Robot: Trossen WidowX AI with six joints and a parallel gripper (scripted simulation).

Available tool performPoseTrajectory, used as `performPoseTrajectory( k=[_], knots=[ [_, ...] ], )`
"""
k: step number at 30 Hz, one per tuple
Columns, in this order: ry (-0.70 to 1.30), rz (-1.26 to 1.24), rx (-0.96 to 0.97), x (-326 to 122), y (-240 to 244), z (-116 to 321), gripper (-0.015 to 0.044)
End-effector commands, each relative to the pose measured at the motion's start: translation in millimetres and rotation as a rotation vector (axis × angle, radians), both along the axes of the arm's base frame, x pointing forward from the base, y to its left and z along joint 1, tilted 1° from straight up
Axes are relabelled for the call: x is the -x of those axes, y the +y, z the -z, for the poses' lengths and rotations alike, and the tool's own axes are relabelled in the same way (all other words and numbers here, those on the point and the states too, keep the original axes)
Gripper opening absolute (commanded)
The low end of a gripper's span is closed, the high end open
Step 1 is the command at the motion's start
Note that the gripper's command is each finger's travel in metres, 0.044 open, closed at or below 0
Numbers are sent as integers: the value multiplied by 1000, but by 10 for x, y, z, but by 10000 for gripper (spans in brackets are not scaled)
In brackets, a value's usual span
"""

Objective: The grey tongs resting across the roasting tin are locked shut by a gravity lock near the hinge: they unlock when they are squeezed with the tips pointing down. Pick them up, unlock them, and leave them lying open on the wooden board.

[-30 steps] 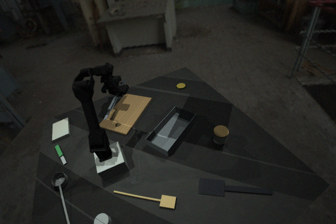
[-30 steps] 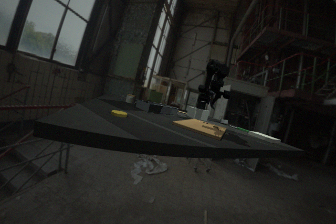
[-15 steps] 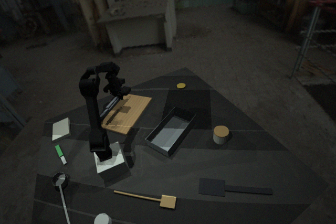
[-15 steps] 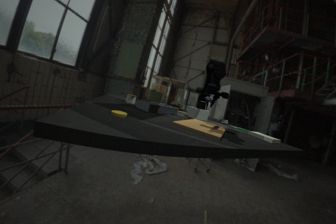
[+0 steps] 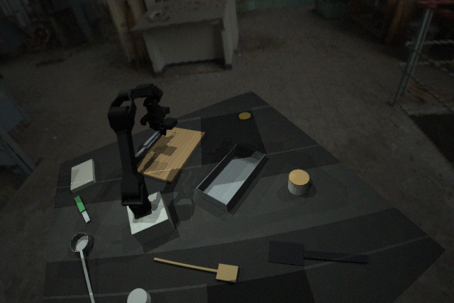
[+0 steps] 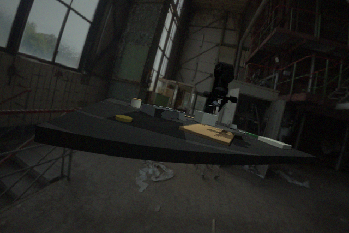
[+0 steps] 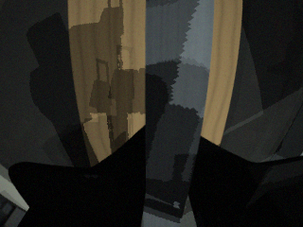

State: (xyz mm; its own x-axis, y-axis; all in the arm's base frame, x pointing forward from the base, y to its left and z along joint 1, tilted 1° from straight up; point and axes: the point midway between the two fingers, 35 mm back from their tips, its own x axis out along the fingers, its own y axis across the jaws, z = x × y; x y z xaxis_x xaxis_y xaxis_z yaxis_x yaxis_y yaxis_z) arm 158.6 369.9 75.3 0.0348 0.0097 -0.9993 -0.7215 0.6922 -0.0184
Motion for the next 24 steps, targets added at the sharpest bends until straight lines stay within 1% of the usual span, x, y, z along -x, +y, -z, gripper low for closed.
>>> performPoseTrajectory(
  k=[1, 24],
  knots=[
    [4, 4, -2, -1, 11, 62, -150],
    [4, 4, -2, -19, 28, 437, -150]
  ],
)
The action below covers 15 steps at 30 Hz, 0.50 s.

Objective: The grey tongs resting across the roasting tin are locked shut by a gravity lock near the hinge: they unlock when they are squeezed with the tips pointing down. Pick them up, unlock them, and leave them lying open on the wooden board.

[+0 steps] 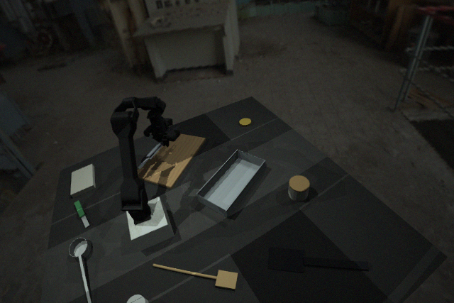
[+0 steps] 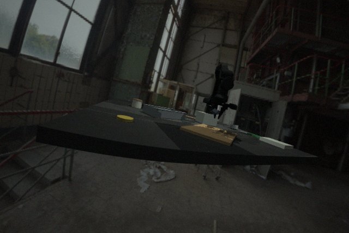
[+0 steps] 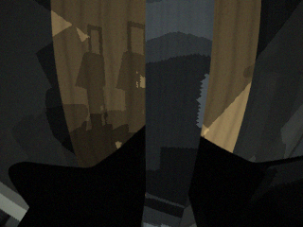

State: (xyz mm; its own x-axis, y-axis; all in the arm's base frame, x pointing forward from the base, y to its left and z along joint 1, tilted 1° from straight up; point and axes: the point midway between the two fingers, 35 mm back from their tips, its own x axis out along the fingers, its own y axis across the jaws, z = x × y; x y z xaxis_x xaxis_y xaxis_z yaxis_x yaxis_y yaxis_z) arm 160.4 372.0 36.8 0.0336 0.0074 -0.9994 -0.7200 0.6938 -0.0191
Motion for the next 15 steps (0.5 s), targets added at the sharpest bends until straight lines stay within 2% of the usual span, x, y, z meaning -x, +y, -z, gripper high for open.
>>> performPoseTrajectory(
  k=[1, 15],
  knots=[
    [2, 2, -4, -1, 7, 68, -150],
    [2, 2, -4, -2, -3, 294, -150]
  ],
)
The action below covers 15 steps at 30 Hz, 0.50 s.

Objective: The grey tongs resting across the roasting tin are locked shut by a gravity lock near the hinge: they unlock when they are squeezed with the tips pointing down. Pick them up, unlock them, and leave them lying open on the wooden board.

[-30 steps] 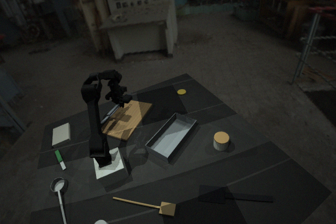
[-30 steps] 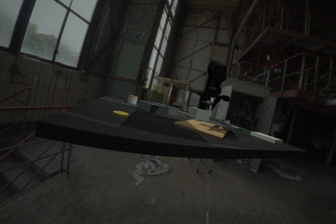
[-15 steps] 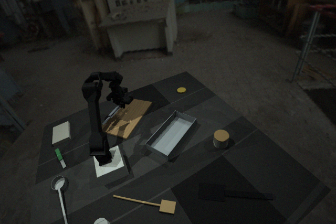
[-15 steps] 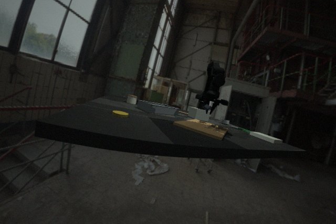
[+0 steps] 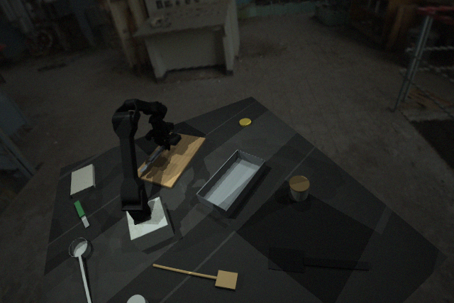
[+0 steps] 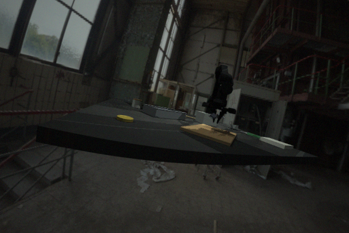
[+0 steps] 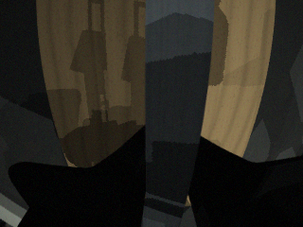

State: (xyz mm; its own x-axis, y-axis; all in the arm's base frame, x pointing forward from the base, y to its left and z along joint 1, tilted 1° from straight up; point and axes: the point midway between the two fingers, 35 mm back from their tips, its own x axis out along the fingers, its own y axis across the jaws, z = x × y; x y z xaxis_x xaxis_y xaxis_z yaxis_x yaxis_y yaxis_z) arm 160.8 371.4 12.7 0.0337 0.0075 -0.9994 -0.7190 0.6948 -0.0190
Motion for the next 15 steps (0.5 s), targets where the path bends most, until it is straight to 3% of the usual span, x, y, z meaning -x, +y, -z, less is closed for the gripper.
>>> performPoseTrajectory(
  k=[1, 12, 15],
  knots=[
    [2, 0, -4, 1, 2, 68, -150],
    [2, 0, -4, 3, -8, 171, -150],
    [1, 1, 2, 3, -18, 161, -71]
  ],
)
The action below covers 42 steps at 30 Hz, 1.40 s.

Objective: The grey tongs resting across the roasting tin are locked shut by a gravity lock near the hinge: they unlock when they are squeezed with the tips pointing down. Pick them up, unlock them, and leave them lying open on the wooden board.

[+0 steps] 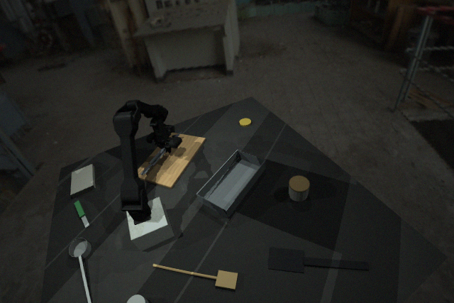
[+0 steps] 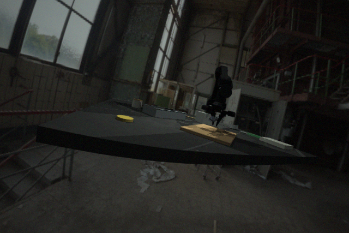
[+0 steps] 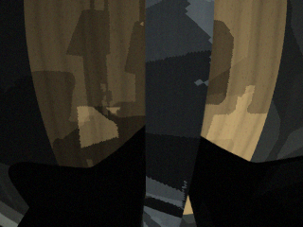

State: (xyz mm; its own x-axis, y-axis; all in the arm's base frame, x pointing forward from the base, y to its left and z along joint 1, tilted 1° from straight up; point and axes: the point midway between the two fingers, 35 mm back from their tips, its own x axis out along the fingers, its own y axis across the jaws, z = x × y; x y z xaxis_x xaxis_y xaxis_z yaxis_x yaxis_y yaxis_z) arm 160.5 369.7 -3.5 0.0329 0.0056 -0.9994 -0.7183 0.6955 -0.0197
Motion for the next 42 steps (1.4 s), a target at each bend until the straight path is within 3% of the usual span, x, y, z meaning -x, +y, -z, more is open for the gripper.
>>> performPoseTrajectory(
  k=[1, 20, 28, 36, 42],
  knots=[
    [0, 0, 0, 0, -1, -1, -45],
    [0, 0, 0, 0, -1, -1, 440],
    [-1, 2, -3, -271, -173, -188, 440],
    [-6, 0, 2, -1012, -965, -804, 440],
    [-7, -1, 2, -1061, -1046, -857, 440]
  ],
)
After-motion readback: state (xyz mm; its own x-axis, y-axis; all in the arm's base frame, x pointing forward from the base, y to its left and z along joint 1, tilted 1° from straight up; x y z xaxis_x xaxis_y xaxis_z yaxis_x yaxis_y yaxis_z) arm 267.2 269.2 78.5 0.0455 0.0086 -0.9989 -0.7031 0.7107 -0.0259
